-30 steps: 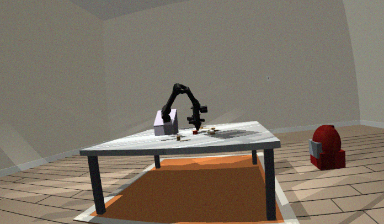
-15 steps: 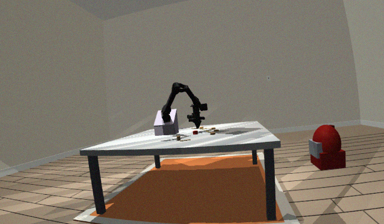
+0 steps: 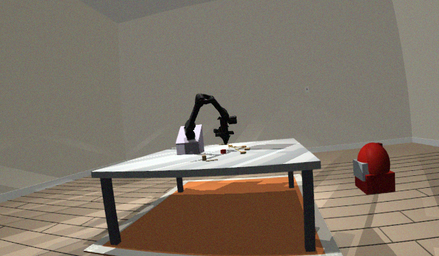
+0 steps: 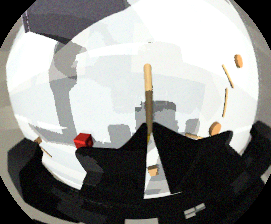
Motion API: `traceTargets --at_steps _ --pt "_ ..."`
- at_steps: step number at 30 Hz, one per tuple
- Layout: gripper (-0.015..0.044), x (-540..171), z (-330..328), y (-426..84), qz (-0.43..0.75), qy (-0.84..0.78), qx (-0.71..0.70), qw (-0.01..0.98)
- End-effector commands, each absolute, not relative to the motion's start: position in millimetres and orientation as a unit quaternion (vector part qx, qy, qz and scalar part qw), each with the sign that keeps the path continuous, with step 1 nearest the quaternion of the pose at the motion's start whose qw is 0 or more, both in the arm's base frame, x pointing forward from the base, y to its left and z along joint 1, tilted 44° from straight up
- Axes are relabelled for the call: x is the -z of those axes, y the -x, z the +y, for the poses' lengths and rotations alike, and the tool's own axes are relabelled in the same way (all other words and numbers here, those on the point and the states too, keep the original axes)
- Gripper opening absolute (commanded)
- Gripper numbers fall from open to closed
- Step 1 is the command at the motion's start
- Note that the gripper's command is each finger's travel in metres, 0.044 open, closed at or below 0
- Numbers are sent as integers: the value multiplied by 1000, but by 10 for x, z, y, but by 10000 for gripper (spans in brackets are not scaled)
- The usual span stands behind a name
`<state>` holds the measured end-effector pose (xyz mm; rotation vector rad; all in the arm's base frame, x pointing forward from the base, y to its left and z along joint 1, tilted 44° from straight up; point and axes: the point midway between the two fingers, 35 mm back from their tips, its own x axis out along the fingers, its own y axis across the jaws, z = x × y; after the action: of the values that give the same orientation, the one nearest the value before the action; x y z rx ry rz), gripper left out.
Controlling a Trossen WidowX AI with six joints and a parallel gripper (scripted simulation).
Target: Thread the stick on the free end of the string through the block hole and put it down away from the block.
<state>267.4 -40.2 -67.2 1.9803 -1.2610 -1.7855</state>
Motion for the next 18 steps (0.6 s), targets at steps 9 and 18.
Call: traceTargets --at_steps 9,18 --pt "0 619 -352 -2678 -425 -669 602 96" --pt "0 612 -361 -2708 -463 -674 574 53"
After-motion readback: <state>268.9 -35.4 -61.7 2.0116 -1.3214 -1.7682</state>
